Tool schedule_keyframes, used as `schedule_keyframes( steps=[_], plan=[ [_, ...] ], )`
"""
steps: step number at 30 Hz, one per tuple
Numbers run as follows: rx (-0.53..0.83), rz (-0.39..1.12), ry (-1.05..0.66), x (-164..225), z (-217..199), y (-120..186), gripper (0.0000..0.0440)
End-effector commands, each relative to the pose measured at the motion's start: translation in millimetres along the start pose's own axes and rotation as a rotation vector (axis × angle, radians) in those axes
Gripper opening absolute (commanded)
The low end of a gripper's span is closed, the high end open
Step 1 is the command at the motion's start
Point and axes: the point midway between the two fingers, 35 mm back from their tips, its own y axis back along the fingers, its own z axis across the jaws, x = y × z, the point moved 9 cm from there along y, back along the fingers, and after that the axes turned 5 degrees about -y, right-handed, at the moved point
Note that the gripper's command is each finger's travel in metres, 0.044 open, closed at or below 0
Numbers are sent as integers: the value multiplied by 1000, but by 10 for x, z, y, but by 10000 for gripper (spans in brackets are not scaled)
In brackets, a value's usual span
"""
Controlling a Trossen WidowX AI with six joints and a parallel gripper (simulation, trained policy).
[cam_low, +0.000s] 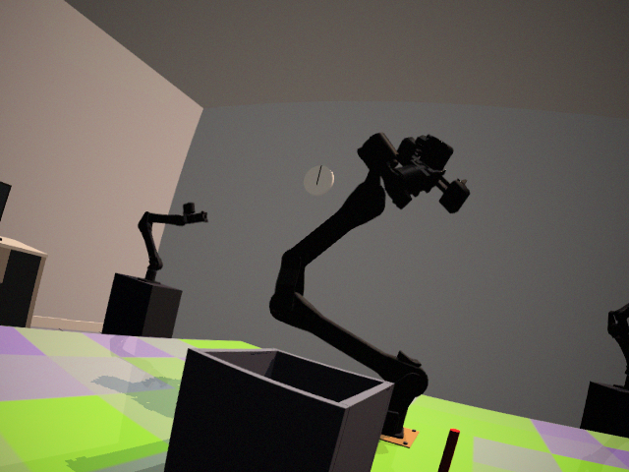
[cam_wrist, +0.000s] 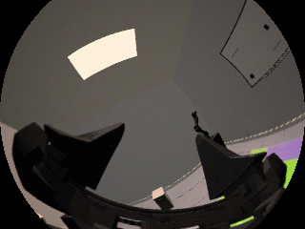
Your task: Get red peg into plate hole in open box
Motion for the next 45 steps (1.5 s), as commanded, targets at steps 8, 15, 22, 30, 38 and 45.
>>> schedule_keyframes(
  steps=[8, 15, 22, 30, 38, 45],
  plan=[
    [251, -184, -148, -149, -343, -190, 440],
    [414, -334, -253, -284, -613, -248, 440],
    [563, -498, -357, -435, -881, -242, 440],
    [719, -700, -472, -622, -1176, -160, 440],
    [864, -914, -581, -812, -1452, -1, 440],
    [984, -1107, -674, -968, -1676, 204, 440]
  ],
)
